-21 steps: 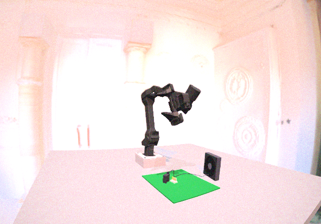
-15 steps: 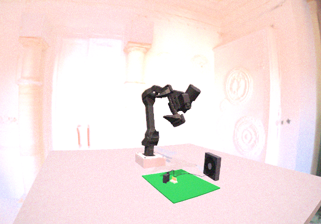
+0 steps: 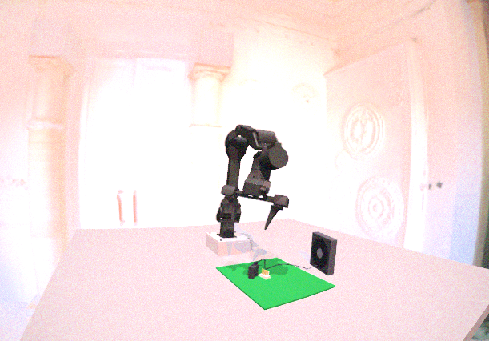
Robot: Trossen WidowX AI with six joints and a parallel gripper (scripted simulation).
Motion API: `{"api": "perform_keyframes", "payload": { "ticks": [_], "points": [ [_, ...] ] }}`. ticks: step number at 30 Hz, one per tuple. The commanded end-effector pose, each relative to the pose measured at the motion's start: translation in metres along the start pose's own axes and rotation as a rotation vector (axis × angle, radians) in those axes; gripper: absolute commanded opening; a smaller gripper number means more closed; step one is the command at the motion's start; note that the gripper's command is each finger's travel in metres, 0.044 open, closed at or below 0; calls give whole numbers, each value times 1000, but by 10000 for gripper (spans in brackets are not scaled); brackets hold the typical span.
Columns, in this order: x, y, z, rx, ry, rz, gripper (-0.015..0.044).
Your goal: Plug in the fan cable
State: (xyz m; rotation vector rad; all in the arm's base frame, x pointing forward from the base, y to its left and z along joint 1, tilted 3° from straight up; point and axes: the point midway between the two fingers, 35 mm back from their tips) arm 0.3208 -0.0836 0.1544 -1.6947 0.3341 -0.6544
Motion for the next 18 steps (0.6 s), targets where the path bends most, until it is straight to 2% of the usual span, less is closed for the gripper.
{"api": "perform_keyframes", "payload": {
  "ticks": [1,10,18],
  "points": [
    [-19,2,7,131,283,266,440],
    [-20,9,8,131,283,265,440],
    [-40,90,22,131,283,266,440]
  ]
}}
Point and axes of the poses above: the point midway between the two fingers, 35 mm back from their tips, its own y axis out along the fingers, its own z axis across the jaws, x = y × z, and after that the axes turned 8 degrees about -y, right-handed
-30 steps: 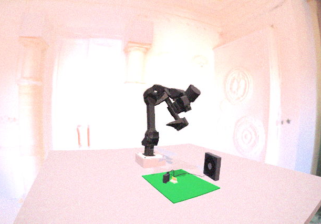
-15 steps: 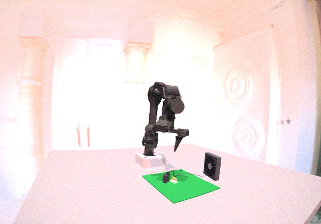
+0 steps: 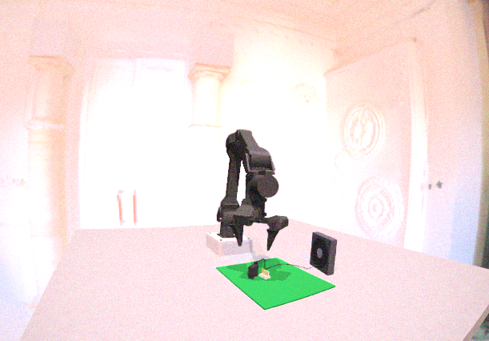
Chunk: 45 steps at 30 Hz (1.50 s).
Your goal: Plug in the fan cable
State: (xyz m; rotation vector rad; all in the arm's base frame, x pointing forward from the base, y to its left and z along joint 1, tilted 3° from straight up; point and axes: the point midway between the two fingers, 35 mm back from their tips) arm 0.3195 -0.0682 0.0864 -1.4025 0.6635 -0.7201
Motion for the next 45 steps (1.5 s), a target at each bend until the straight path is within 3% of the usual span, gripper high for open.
{"api": "perform_keyframes", "payload": {
  "ticks": [1,43,45],
  "points": [
    [-8,37,-5,-13,5,25,440],
    [-10,89,-6,-13,5,25,440],
    [-8,87,-6,-13,1,19,388]
  ]
}}
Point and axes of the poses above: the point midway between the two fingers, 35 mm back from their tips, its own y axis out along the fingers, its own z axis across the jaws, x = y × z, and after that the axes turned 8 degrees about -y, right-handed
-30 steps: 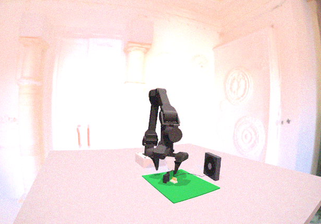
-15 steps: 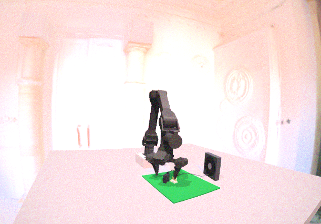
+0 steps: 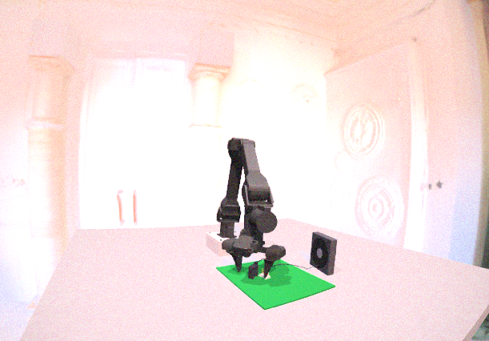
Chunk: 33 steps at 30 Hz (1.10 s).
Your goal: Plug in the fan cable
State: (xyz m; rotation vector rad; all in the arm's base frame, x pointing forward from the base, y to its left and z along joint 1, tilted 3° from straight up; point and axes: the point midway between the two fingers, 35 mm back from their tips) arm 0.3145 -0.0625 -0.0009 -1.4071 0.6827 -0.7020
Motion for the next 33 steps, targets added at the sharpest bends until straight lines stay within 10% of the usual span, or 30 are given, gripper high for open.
{"api": "perform_keyframes", "payload": {
  "ticks": [1,14,33],
  "points": [
    [0,0,0,1,0,-1,361],
    [0,0,0,1,0,-1,20],
    [-3,-49,5,2,-182,6,0]
  ]
}}
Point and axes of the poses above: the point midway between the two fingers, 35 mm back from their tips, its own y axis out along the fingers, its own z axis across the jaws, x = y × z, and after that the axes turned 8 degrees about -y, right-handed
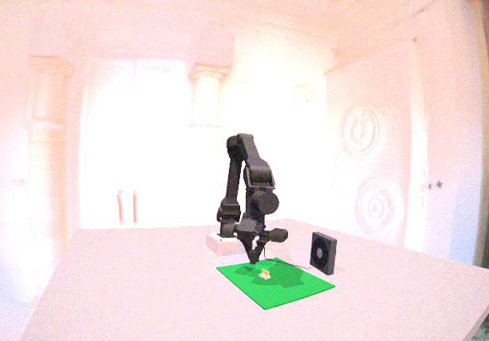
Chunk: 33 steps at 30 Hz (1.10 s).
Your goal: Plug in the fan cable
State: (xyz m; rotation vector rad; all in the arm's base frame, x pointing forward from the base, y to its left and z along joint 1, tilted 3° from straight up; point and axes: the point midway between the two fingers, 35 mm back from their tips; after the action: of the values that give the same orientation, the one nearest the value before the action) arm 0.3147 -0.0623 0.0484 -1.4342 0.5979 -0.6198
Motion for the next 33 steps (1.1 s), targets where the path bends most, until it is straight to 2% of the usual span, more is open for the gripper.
{"api": "perform_keyframes", "payload": {
  "ticks": [1,26,33],
  "points": [
    [-3,0,4,3,-107,5,0],
    [-20,0,30,8,-961,4,0],
    [-22,1,32,8,-1045,3,0]
  ]
}}
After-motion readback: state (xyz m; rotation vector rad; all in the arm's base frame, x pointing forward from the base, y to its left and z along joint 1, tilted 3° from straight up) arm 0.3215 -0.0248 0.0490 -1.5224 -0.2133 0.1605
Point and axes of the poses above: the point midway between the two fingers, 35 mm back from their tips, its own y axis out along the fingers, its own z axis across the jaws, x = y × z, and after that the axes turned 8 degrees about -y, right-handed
